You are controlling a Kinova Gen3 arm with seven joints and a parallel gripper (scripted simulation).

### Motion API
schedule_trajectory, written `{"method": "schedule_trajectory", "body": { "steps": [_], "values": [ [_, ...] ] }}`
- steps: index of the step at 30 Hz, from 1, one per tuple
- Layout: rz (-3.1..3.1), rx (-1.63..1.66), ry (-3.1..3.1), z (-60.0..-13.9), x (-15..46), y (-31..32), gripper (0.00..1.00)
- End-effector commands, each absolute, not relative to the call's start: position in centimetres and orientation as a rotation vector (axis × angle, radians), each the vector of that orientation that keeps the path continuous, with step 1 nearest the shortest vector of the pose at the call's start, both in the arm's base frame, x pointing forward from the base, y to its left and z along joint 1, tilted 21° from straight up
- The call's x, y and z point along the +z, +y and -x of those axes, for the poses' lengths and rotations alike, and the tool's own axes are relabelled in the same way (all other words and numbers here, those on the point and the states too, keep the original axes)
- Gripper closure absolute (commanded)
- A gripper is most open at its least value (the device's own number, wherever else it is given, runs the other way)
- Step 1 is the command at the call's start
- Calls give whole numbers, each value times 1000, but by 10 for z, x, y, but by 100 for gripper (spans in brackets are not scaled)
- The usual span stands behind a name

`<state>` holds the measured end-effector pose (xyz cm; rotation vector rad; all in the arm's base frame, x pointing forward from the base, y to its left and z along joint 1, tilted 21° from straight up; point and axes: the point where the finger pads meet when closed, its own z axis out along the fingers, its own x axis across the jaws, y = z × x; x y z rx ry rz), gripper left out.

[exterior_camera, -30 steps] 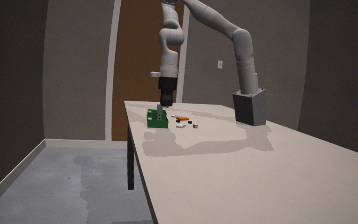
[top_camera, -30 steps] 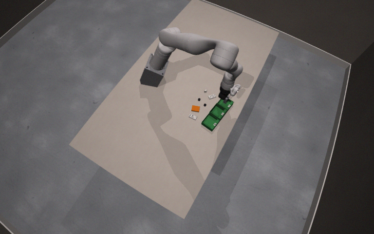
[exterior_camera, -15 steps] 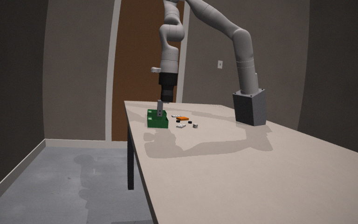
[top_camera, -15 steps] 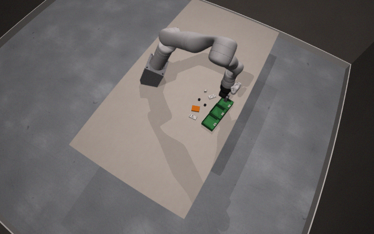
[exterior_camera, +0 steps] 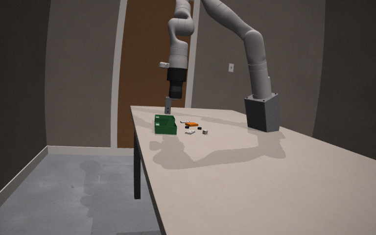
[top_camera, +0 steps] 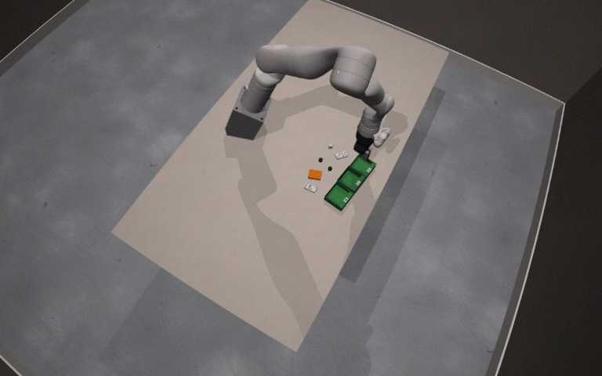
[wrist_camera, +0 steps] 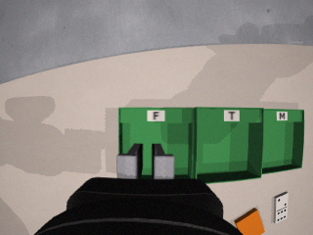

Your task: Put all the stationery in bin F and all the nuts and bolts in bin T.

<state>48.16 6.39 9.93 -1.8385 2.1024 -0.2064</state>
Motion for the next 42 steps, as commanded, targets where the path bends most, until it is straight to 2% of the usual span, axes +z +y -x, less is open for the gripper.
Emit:
{"method": "schedule_trajectory", "body": {
  "steps": [1, 18, 35, 36, 42],
  "values": [
    [1835, -211, 2104, -482, 101, 62, 69],
    [1835, -211, 2104, -439, 217, 49, 69],
    [1835, -211, 2104, -439, 218, 48, 69],
    [1780, -199, 2147, -436, 211, 46, 36],
    [1547, -148, 2309, -421, 166, 30, 36]
  ]
}}
